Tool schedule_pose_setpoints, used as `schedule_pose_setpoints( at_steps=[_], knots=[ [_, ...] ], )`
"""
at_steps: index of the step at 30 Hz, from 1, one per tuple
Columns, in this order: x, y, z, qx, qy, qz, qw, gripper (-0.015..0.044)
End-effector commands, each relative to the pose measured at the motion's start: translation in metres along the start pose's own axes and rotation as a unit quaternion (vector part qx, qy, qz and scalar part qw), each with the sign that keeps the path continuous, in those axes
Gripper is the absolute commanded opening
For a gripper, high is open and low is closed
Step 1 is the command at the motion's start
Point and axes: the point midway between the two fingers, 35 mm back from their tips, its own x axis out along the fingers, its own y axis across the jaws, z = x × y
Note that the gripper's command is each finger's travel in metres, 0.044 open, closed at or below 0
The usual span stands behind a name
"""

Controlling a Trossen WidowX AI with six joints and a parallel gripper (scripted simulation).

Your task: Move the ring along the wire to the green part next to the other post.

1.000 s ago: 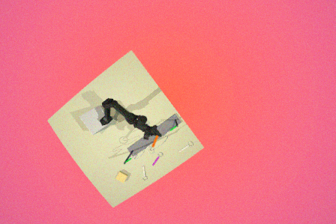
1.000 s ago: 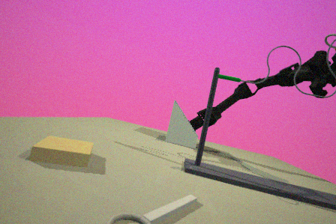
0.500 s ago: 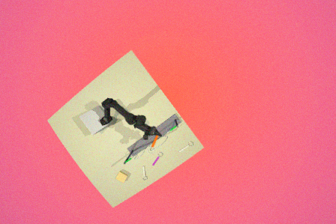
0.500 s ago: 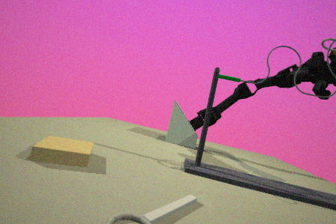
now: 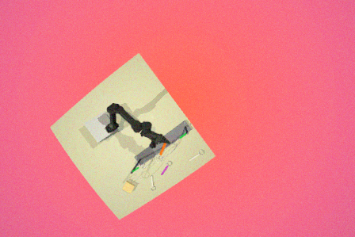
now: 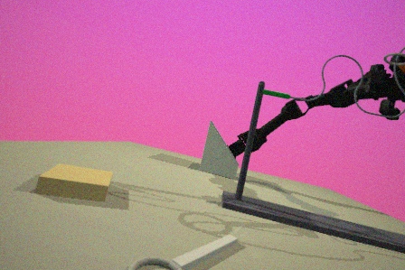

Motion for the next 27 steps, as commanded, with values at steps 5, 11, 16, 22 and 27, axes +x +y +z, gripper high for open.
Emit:
schedule_pose_setpoints(
  at_steps=[5,11,16,22,27],
  knots=[
    [-0.0001,0.0033,0.001,0.045,-0.007,0.027,0.999,-0.015],
    [0.0,0.0056,0.0011,0.078,-0.01,0.045,0.996,-0.015],
    [0.0,0.0075,0.0014,0.104,-0.014,0.06,0.993,-0.015],
    [-0.0001,0.0098,0.0018,0.137,-0.017,0.079,0.987,-0.015],
    [-0.0002,0.0117,0.0022,0.163,-0.02,0.094,0.982,-0.015]
  ],
)
